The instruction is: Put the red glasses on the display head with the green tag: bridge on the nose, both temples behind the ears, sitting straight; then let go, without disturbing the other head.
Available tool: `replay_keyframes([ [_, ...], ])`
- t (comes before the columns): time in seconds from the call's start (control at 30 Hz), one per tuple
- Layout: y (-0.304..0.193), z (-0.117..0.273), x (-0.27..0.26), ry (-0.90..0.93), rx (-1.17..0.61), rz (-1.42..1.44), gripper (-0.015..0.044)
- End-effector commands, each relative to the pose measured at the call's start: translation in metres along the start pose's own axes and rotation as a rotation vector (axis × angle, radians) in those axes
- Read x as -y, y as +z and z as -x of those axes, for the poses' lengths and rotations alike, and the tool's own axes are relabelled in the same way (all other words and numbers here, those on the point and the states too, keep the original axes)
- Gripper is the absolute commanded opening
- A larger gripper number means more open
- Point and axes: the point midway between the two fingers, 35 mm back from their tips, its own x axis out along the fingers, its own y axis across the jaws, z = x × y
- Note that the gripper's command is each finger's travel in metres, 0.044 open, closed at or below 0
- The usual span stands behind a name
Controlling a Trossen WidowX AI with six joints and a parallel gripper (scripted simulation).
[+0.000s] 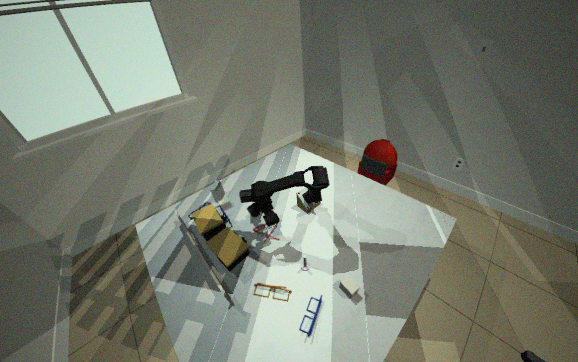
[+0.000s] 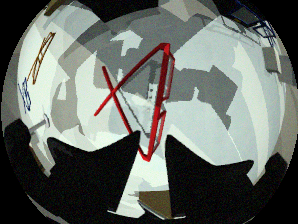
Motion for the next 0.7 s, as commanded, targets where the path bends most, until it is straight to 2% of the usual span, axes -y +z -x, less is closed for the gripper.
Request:
replay_keyframes([
  [0.0,0.000,-0.008,0.000,0.007,-0.002,-0.008,0.0120],
  [0.67,-0.002,-0.041,0.002,0.009,-0.002,-0.008,0.0120],
])
